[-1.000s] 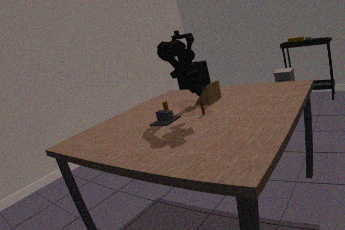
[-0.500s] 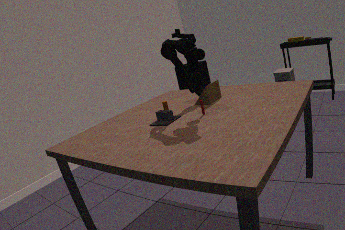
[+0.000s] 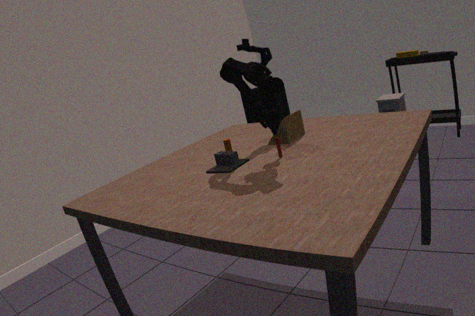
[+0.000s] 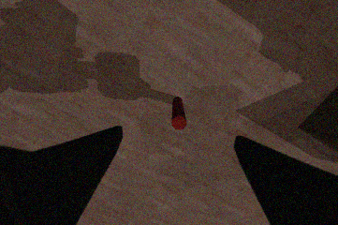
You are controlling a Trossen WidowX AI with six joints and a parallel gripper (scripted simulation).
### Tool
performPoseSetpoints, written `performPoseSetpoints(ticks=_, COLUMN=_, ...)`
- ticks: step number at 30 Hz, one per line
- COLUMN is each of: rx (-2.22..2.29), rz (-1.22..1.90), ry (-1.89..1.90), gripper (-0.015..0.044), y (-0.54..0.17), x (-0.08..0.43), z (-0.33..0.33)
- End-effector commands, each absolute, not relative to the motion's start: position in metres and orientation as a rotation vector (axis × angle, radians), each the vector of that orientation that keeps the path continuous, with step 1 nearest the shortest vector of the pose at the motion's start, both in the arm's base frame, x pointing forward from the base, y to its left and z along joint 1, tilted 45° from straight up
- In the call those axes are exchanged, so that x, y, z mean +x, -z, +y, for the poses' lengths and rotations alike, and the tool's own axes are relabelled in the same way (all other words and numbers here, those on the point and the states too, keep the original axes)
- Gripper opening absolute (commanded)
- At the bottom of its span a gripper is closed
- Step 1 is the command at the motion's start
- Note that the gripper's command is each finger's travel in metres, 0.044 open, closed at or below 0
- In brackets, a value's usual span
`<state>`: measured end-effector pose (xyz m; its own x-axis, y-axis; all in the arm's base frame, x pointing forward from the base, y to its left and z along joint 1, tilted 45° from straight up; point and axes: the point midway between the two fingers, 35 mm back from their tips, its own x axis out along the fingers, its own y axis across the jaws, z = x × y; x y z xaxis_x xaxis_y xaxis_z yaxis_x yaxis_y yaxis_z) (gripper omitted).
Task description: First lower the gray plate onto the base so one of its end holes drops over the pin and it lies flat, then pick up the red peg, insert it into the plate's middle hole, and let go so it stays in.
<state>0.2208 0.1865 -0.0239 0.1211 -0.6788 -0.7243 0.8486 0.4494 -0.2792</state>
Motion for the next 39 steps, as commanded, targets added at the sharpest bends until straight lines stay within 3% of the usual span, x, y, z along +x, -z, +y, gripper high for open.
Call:
performPoseSetpoints(ticks=1, rx=0.217, rz=0.915, ry=1.125, gripper=0.044, y=0.028, x=0.221, z=0.181)
performPoseSetpoints(ticks=37, rx=0.216, rz=0.913, ry=1.126, gripper=0.044, y=0.067, x=0.228, z=0.143)
performPoseSetpoints(ticks=39, rx=0.216, rz=0.913, ry=1.126, gripper=0.0387, y=0.067, x=0.228, z=0.143)
